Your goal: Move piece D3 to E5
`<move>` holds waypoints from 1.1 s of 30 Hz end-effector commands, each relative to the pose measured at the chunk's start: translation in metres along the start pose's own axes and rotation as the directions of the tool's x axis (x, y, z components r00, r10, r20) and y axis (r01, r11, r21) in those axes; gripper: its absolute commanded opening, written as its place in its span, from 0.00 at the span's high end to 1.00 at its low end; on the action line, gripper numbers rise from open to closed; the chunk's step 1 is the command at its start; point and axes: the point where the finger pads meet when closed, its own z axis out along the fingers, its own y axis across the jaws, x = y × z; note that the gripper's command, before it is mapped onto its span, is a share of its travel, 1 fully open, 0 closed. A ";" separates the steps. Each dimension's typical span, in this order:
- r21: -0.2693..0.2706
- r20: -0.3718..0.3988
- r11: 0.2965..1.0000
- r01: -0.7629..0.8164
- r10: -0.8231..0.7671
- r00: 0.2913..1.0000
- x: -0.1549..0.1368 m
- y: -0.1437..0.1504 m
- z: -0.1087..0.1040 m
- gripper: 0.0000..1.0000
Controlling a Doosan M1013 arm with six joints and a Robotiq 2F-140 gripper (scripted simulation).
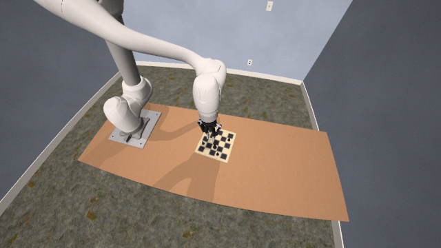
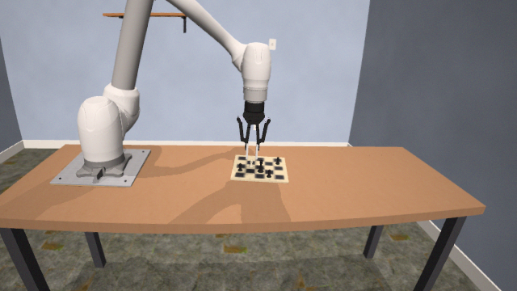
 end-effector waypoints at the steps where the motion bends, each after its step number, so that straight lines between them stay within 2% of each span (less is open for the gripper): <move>1: 0.000 0.000 1.000 0.000 0.000 1.000 0.000 0.000 0.001 0.80; 21: 0.000 0.000 1.000 0.000 0.000 1.000 0.000 0.000 0.030 0.80; 33: 0.000 0.000 1.000 0.000 0.000 1.000 0.000 0.000 0.033 0.80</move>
